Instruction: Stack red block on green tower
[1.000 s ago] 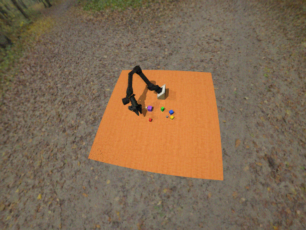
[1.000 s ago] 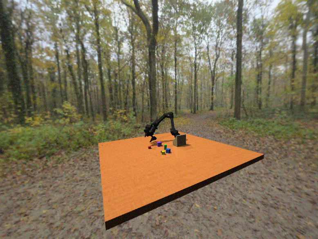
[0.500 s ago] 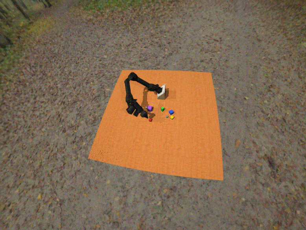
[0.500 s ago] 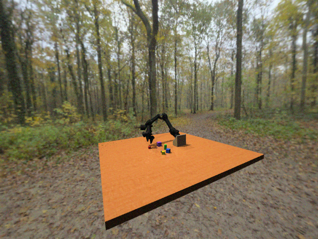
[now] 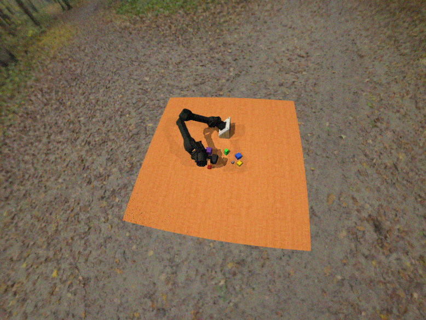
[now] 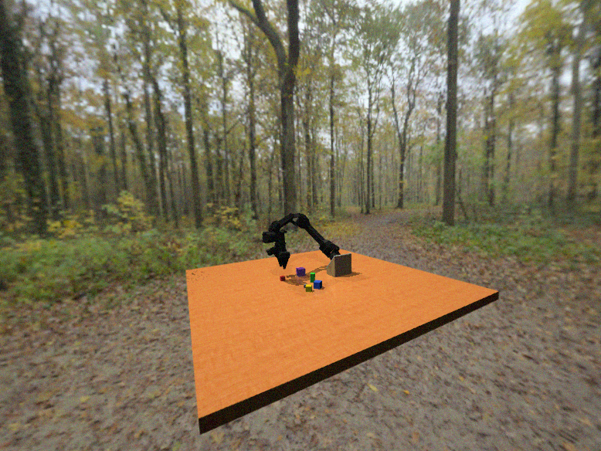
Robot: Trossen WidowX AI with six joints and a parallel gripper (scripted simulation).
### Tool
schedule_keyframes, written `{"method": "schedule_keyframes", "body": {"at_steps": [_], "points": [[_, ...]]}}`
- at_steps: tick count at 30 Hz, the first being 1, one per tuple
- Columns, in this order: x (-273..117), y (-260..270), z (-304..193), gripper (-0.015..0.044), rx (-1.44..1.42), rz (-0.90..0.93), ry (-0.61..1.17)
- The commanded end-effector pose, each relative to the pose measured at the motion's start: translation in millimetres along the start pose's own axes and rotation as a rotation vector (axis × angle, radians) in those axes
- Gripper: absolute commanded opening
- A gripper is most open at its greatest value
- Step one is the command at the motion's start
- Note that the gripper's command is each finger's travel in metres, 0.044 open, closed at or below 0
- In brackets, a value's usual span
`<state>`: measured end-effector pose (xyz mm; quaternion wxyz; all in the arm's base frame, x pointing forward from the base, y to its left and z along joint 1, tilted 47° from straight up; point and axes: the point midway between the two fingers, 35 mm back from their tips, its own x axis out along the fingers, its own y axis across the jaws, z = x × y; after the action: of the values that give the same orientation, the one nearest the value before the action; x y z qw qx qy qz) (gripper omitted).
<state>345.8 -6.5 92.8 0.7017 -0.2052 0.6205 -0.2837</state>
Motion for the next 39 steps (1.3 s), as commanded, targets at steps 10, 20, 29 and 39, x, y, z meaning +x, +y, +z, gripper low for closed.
{"method": "schedule_keyframes", "body": {"at_steps": [10, 20, 29, 39], "points": [[-1, 12, 5, 0.0440, -0.130, -0.102, -0.018], [33, 9, 4, 0.0440, -0.129, -0.104, -0.019], [45, 7, 5, 0.0440, -0.129, -0.104, -0.019], [60, 5, 6, 0.0440, -0.129, -0.105, -0.019]]}}
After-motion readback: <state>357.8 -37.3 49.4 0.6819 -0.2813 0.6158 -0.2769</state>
